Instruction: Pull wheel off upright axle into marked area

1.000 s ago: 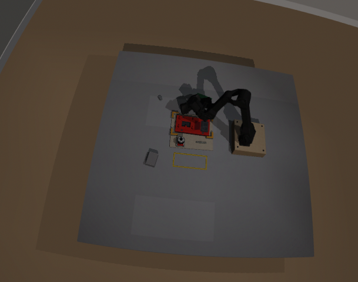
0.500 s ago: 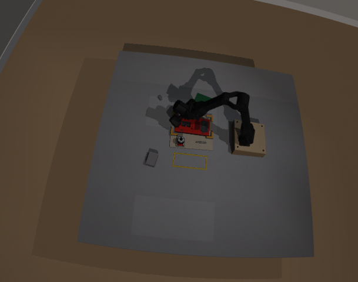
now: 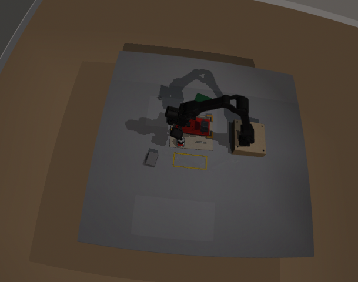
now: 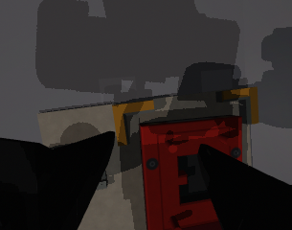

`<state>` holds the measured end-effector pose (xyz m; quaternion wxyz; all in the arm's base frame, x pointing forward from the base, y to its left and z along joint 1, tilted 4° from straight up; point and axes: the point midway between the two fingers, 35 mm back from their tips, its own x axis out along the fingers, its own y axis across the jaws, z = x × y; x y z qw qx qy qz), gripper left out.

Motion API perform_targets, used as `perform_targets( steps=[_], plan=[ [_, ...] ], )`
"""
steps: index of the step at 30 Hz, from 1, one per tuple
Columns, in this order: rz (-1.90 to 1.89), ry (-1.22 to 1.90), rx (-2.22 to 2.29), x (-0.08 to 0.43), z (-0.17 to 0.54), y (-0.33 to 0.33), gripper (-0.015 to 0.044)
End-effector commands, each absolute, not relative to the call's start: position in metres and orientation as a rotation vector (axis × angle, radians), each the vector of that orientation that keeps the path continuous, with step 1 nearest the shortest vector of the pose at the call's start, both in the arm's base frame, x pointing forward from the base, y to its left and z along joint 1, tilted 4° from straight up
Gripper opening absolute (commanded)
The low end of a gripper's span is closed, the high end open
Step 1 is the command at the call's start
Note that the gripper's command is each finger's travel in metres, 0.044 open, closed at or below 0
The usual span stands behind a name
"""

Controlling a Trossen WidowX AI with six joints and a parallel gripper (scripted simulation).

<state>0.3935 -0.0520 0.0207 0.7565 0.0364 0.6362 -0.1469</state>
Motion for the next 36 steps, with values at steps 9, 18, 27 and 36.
perform_targets(
  steps=[9, 18, 27, 36],
  plan=[
    [-0.012, 1.598, 0.049, 0.373, 0.07, 0.018, 0.03],
    [-0.013, 1.598, 0.048, 0.373, 0.066, 0.012, 0.03],
    [-0.013, 1.598, 0.049, 0.372, 0.012, 0.014, 0.03],
    [-0.017, 1.603, 0.048, 0.37, -0.001, 0.014, 0.0274]
  ],
)
